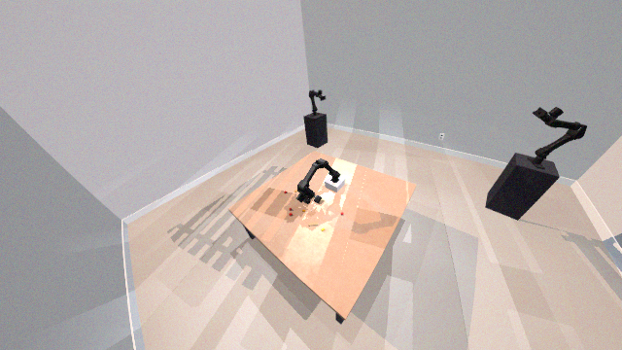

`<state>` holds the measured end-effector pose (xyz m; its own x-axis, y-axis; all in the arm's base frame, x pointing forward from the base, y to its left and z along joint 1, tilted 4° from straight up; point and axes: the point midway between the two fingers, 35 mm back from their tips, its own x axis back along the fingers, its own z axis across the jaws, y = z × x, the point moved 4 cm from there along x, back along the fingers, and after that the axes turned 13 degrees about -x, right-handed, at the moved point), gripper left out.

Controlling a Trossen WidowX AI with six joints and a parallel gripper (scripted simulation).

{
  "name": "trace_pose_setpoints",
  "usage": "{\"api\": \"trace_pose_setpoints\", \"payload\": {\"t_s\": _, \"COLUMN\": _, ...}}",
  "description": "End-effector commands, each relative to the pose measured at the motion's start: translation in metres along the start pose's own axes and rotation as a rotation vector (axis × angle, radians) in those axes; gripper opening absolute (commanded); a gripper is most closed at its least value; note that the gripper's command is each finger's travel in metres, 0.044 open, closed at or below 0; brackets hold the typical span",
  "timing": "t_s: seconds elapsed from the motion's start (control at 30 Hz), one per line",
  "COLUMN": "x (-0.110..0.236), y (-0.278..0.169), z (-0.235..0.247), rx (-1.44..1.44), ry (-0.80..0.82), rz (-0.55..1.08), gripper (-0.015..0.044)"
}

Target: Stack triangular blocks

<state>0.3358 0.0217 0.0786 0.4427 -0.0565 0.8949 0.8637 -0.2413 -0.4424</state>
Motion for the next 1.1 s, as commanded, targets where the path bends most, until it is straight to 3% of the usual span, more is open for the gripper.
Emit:
{"api": "trace_pose_setpoints", "payload": {"t_s": 0.0, "x": -0.007, "y": 0.000, "z": 0.001, "rx": -0.004, "ry": 0.006, "rz": 0.010, "gripper": 0.0440}}
{"api": "trace_pose_setpoints", "payload": {"t_s": 1.07, "x": -0.060, "y": -0.003, "z": 0.001, "rx": -0.005, "ry": 0.018, "rz": 0.056, "gripper": 0.0440}}
